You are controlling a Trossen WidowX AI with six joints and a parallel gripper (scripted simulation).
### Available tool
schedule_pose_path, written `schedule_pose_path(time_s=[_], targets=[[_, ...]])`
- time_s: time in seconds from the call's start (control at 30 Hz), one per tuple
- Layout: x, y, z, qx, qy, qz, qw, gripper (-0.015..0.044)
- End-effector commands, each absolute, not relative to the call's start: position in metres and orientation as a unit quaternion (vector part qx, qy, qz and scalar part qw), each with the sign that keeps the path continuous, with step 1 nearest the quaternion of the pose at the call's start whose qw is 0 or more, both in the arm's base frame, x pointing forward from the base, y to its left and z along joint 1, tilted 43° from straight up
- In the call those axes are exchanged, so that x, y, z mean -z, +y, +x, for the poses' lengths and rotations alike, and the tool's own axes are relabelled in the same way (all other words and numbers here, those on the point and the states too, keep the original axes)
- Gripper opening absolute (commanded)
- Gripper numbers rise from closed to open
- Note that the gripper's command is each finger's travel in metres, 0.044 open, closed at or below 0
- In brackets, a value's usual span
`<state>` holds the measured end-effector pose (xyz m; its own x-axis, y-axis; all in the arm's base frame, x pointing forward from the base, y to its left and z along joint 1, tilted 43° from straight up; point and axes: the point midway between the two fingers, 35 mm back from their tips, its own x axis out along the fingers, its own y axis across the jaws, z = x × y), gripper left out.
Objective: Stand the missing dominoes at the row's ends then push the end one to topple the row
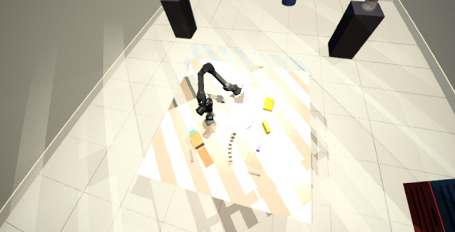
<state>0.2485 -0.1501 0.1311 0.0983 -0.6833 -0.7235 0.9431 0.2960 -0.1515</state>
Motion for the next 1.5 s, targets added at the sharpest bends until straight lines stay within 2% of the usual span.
schedule_pose_path(time_s=[0.0,0.37,0.8,1.13,1.47], targets=[[-0.126,-0.154,0.248,0.565,0.364,0.178,0.719,0.0440],[-0.116,-0.164,0.249,0.565,0.363,0.178,0.719,0.0440],[-0.116,-0.164,0.249,0.565,0.363,0.178,0.719,0.0107],[-0.117,-0.162,0.250,0.565,0.364,0.179,0.719,0.0107],[-0.209,-0.075,0.239,0.564,0.365,0.181,0.718,0.0107]])
